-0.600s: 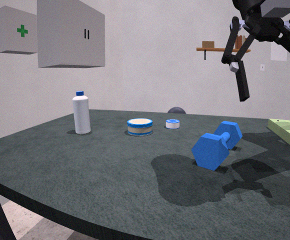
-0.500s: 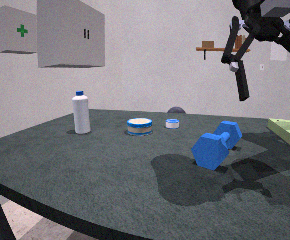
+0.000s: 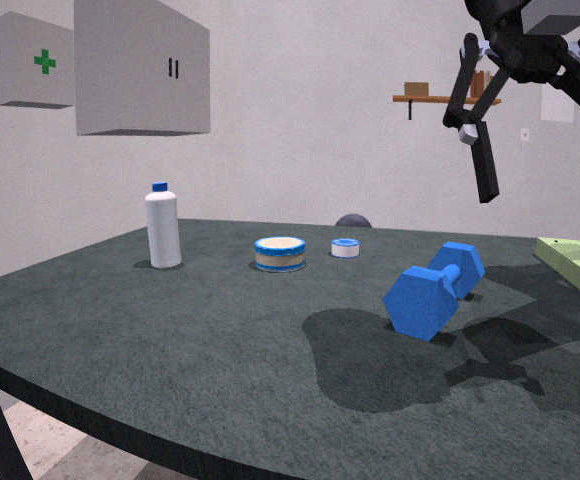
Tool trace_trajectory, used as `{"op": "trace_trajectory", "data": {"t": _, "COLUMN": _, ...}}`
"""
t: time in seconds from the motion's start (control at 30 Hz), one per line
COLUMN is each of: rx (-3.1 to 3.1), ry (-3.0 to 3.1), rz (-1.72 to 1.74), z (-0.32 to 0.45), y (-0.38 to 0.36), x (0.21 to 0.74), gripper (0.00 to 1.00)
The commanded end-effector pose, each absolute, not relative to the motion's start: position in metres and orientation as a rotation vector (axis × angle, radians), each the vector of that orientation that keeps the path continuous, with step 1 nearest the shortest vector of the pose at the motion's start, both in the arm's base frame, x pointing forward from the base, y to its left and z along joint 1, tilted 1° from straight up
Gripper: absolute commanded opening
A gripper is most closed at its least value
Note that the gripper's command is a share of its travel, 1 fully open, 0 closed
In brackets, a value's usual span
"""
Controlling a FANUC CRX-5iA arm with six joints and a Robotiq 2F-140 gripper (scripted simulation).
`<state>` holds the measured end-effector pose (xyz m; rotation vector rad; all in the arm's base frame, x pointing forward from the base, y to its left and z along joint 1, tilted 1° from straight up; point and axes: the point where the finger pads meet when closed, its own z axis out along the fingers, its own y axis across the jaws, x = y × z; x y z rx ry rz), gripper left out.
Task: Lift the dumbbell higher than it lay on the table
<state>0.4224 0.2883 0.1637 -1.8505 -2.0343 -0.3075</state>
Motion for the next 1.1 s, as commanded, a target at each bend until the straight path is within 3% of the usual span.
{"op": "trace_trajectory", "data": {"t": 0.0, "rx": -1.9, "ry": -2.018, "rz": -0.287, "z": 0.159, "y": 0.278, "x": 0.428, "gripper": 1.0}}
{"op": "trace_trajectory", "data": {"t": 0.63, "rx": -2.637, "ry": -1.663, "rz": -0.015, "z": 0.102, "y": 0.12, "x": 0.494, "gripper": 1.0}}
{"op": "trace_trajectory", "data": {"t": 0.87, "rx": -2.656, "ry": -1.652, "rz": -0.01, "z": 0.099, "y": 0.115, "x": 0.496, "gripper": 1.0}}
{"op": "trace_trajectory", "data": {"t": 1.07, "rx": -2.656, "ry": -1.647, "rz": -0.001, "z": 0.05, "y": 0.115, "x": 0.493, "gripper": 1.0}}
